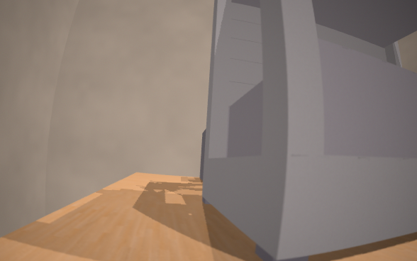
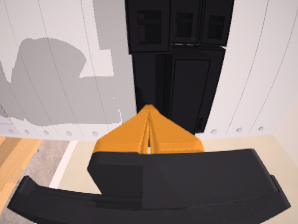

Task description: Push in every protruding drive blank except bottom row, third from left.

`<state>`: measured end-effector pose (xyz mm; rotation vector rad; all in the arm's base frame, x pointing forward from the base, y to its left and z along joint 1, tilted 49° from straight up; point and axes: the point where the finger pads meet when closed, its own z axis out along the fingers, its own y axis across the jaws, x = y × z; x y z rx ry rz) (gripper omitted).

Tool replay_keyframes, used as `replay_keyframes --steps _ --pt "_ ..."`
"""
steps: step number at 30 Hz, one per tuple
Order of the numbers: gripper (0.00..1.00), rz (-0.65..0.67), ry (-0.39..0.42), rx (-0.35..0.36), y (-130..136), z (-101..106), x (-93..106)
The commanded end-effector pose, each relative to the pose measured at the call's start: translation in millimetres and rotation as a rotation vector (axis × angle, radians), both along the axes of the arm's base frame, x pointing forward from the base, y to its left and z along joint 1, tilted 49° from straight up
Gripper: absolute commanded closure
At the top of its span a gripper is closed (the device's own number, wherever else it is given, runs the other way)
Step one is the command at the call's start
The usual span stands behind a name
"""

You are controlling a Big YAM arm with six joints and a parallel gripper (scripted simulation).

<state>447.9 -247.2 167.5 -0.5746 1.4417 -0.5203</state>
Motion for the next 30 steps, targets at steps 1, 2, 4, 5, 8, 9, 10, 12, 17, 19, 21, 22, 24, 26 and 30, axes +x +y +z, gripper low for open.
replay_keyframes --steps 1,2,4,5,8,9,10,12,17,19,21,22,24,26,30 --pt "1.00 0.026 -0.029 -0.040 -6.2 15.0 37.5" --pt "1.00 0.026 -0.029 -0.040 -6.1 15.2 39.1" --pt "1.00 0.026 -0.029 -0.040 -6.0 15.3 40.9" --pt "1.00 0.026 -0.029 -0.040 -6.0 15.3 40.9" --pt "1.00 0.026 -0.029 -0.040 -6.0 15.4 41.2" --pt "1.00 0.026 -0.029 -0.040 -6.0 15.4 41.2" --pt "1.00 0.026 -0.029 -0.040 -6.0 15.4 41.2" --pt "1.00 0.026 -0.029 -0.040 -6.0 15.4 41.2" --pt "1.00 0.026 -0.029 -0.040 -6.0 15.4 41.2" --pt "1.00 0.026 -0.029 -0.040 -6.0 15.4 41.2" --pt "1.00 0.026 -0.029 -0.040 -6.0 15.4 41.2" --pt "1.00 0.026 -0.029 -0.040 -6.0 15.4 41.2" --pt "1.00 0.026 -0.029 -0.040 -6.0 15.4 41.2" --pt "1.00 0.026 -0.029 -0.040 -6.0 15.4 41.2" --pt "1.00 0.026 -0.029 -0.040 -6.0 15.5 42.0"
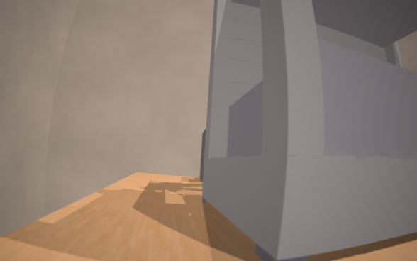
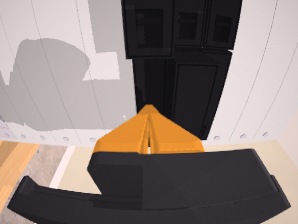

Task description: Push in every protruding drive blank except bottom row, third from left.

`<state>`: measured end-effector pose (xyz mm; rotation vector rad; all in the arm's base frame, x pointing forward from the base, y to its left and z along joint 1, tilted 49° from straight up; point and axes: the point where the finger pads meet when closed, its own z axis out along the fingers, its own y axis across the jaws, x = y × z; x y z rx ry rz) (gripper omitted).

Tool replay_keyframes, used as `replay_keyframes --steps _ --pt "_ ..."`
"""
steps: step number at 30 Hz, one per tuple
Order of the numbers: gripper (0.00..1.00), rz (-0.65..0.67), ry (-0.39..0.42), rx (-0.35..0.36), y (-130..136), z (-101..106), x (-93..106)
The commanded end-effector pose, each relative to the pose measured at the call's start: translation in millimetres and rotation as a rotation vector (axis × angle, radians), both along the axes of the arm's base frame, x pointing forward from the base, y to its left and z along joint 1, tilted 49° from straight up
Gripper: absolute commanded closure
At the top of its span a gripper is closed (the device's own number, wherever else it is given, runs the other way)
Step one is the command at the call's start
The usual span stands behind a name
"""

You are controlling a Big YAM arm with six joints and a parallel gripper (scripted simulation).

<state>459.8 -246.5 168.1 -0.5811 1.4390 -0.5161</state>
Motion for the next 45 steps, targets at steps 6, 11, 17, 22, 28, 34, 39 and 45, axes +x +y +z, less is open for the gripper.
replay_keyframes --steps 6,11,17,22,28,34,39,45 --pt "1.00 0.019 -0.030 -0.038 -6.6 16.4 40.2" --pt "1.00 0.019 -0.030 -0.038 -6.6 16.4 40.3" --pt "1.00 0.019 -0.030 -0.038 -6.6 16.4 40.3" --pt "1.00 0.019 -0.030 -0.038 -6.6 16.4 40.3" --pt "1.00 0.019 -0.030 -0.038 -6.6 16.4 40.3" --pt "1.00 0.019 -0.030 -0.038 -6.6 16.4 40.3" --pt "1.00 0.024 -0.030 -0.038 -6.4 16.2 35.2" --pt "1.00 -0.007 -0.028 -0.023 -11.8 13.1 -11.1"
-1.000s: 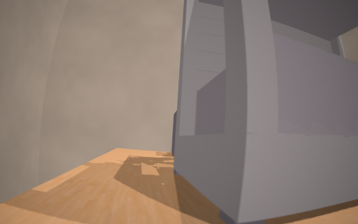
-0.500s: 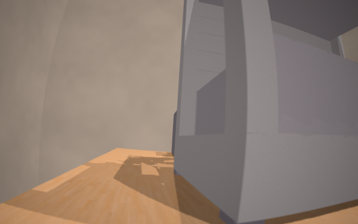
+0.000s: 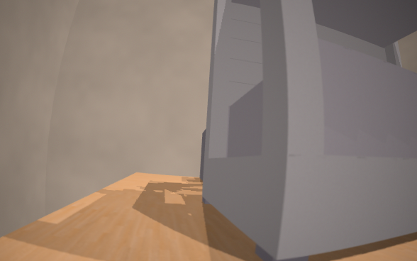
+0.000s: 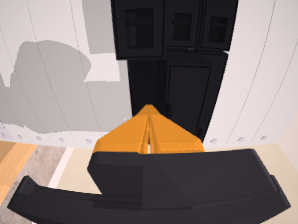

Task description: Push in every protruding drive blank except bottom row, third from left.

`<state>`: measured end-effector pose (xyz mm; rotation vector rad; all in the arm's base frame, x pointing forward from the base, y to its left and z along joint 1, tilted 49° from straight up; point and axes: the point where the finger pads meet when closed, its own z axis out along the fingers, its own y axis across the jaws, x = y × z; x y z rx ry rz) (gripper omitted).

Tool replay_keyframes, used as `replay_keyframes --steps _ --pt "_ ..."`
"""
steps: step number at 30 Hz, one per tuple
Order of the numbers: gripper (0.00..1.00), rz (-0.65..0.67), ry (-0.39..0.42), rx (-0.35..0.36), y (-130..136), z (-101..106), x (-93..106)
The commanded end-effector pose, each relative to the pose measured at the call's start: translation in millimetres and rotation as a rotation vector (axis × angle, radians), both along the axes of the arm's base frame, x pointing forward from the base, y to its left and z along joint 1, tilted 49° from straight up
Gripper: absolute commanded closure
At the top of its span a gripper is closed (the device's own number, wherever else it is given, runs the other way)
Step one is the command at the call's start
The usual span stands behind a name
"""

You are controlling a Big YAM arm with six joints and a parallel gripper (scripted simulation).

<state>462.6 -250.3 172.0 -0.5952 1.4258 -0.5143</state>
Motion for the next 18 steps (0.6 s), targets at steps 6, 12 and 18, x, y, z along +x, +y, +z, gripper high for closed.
replay_keyframes --steps 6,12,18 --pt "1.00 -0.019 -0.018 -0.009 -10.7 5.9 -66.3" --pt "1.00 -0.018 -0.016 -0.010 -11.9 4.4 -89.9" --pt "1.00 -0.018 -0.012 -0.004 -19.9 6.7 -86.7"
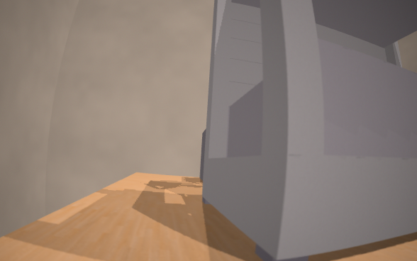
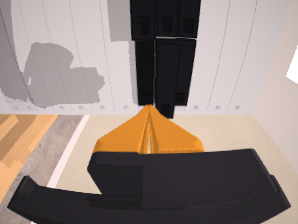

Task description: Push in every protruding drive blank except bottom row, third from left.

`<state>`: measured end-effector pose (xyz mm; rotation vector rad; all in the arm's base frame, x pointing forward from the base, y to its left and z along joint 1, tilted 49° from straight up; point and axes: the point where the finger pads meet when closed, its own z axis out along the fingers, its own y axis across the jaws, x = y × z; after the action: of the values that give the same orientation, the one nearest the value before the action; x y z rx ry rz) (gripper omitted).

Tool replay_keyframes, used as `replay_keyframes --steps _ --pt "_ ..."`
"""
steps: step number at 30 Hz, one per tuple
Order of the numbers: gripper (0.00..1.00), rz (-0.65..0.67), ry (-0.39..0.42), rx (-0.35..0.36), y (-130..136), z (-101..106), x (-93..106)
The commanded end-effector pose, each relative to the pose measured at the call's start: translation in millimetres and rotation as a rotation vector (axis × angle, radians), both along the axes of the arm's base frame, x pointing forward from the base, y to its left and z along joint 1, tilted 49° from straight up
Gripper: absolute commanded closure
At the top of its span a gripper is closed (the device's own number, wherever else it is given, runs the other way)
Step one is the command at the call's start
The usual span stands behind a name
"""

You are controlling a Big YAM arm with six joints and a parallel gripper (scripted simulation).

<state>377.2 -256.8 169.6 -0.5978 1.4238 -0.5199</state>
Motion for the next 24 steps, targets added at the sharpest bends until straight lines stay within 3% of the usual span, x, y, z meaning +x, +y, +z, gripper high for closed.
replay_keyframes --steps 1,5,8,13,15,19,22,24 --pt "1.00 -0.017 -0.025 -0.019 -21.0 19.9 0.5" --pt "1.00 -0.016 -0.030 -0.029 -36.0 33.3 -8.9" --pt "1.00 -0.018 -0.027 -0.025 -38.0 32.5 -9.7" --pt "1.00 0.006 -0.021 -0.031 -25.8 26.7 25.6" --pt "1.00 0.006 -0.021 -0.031 -25.8 26.7 25.6" --pt "1.00 0.006 -0.022 -0.028 -21.9 28.3 58.2" --pt "1.00 0.006 -0.022 -0.028 -21.2 28.6 64.2" --pt "1.00 -0.023 -0.021 -0.029 -34.6 28.6 55.3"
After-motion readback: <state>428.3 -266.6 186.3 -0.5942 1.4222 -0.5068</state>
